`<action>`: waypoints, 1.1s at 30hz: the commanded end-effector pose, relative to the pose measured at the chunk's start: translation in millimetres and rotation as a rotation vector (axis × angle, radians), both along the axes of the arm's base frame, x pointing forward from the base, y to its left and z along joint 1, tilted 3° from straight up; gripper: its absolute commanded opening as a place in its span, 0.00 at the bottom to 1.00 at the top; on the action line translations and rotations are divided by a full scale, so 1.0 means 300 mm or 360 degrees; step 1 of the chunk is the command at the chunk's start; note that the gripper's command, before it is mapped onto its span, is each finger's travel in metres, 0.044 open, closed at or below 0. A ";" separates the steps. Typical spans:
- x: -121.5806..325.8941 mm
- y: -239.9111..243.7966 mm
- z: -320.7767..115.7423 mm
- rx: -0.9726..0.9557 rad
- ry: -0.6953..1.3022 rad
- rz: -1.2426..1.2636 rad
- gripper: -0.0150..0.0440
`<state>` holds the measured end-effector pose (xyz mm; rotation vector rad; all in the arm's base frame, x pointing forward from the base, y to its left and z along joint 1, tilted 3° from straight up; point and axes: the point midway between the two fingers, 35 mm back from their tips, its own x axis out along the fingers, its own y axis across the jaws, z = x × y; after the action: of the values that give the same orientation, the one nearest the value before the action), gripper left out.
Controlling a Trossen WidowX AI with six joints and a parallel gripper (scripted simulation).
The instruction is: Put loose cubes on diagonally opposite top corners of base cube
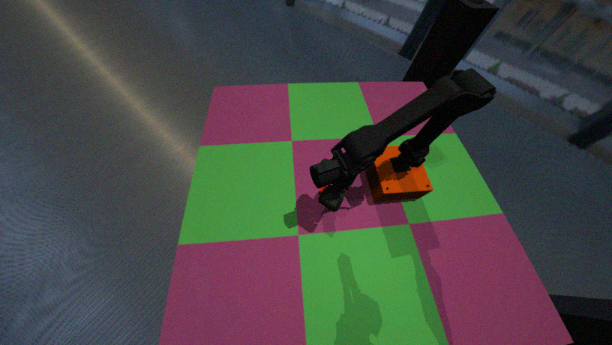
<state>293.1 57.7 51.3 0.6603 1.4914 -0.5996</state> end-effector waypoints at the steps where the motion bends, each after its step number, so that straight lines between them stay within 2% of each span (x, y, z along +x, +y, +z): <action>1: -0.008 0.004 -0.027 0.0003 0.0012 -0.0014 0.43; 8: -0.014 0.007 -0.097 0.0003 0.0013 -0.0029 0.43; 19: -0.014 0.007 -0.109 0.0003 0.0013 -0.0030 0.43; 33: -0.010 0.012 -0.202 0.0003 0.0013 -0.0027 0.43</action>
<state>292.2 61.0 -5.8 0.6706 1.4908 -0.6126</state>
